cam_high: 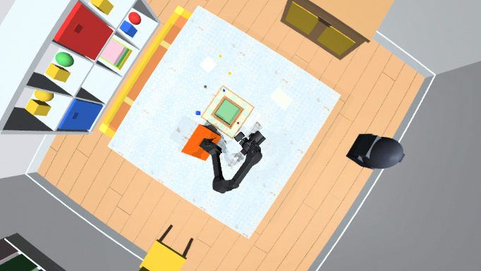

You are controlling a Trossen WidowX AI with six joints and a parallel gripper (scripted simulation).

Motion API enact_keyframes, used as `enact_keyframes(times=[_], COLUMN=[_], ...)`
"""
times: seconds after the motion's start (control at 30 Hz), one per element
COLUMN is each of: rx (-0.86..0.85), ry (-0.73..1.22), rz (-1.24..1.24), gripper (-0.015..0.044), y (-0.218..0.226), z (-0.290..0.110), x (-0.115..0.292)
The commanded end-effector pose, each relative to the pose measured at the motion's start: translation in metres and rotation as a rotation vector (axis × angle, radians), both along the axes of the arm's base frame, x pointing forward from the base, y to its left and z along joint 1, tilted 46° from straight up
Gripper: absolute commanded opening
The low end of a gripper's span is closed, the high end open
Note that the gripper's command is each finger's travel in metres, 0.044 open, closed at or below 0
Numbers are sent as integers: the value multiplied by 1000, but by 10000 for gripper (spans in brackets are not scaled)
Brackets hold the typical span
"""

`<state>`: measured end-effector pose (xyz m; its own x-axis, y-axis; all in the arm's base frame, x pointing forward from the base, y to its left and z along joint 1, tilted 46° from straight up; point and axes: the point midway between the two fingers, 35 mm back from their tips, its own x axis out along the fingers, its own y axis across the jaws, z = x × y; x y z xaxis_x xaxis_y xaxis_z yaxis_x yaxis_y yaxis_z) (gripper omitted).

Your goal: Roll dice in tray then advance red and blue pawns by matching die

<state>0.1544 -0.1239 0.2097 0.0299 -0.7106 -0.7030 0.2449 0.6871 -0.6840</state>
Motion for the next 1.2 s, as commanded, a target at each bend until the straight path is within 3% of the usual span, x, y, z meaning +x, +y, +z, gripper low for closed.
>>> enact_keyframes(times=[0.0,1.17], rx=[-13,2], ry=[-2,716], rz=[0,771], gripper=[0,0], y=[6,86], z=[11,-92], x=[-4,101])
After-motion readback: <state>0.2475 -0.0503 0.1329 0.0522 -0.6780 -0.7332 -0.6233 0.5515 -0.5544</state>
